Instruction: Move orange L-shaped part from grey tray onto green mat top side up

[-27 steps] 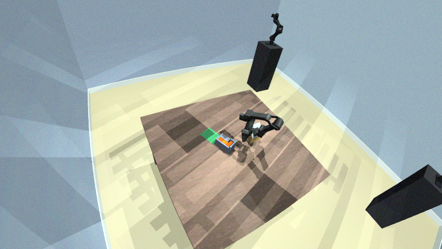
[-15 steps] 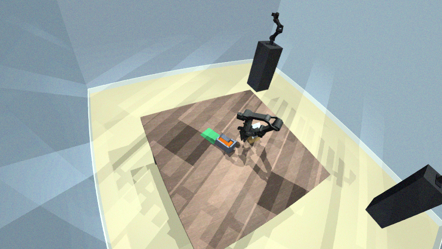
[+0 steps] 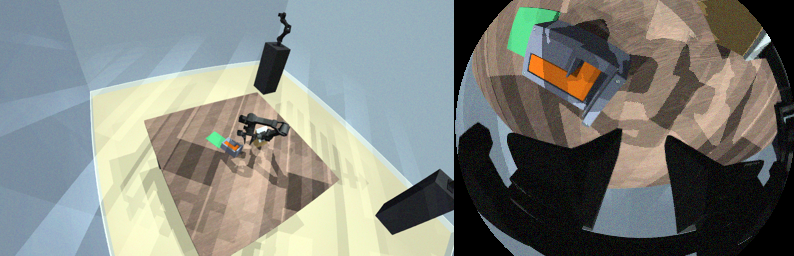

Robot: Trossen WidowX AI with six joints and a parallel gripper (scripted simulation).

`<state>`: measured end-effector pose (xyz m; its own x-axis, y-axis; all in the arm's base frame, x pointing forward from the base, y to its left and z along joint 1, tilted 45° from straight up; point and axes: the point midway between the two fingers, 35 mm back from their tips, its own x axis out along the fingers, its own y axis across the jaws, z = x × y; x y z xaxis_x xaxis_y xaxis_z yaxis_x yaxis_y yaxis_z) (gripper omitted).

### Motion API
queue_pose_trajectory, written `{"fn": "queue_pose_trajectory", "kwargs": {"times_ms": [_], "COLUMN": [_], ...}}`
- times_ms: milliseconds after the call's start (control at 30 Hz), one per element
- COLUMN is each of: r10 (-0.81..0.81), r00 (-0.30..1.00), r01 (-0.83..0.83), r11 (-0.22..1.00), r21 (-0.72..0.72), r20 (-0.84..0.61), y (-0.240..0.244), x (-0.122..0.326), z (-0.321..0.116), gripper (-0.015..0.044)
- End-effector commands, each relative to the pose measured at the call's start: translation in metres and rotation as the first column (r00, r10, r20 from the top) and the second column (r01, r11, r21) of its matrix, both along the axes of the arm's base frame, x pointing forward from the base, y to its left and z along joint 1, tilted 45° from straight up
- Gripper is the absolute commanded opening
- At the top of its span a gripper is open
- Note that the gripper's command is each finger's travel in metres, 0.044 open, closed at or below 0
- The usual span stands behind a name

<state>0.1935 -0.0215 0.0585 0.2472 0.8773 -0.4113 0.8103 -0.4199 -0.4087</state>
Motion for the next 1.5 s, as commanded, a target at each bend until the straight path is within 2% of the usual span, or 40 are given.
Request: {"fn": "queue_pose_trajectory", "kwargs": {"times_ms": [0, 133, 300, 500, 633, 1167, 1467], "r10": [0.589, 0.739, 0.811, 0.724, 0.597, 0.573, 0.572], "r00": [0.562, 0.257, -0.144, -0.577, -0.770, -0.795, -0.795], "r01": [-0.363, -0.388, -0.337, -0.183, -0.062, -0.042, -0.041], "r11": [0.806, 0.669, 0.499, 0.336, 0.283, 0.277, 0.280], "r21": [-0.467, -0.634, -0.799, -0.924, -0.957, -0.960, -0.959], "r20": [0.581, 0.623, 0.567, 0.377, 0.226, 0.200, 0.200], "y": [-0.010, -0.013, -0.016, -0.019, -0.020, -0.018, 0.032], "x": [0.021, 0.030, 0.042, 0.054, 0.058, 0.059, 0.060], "z": [-0.002, -0.001, 0.001, 0.003, 0.004, 0.003, -0.048], "gripper": [0.0180, 0.0180, 0.0180, 0.0180, 0.0180, 0.0180, 0.0180]}}
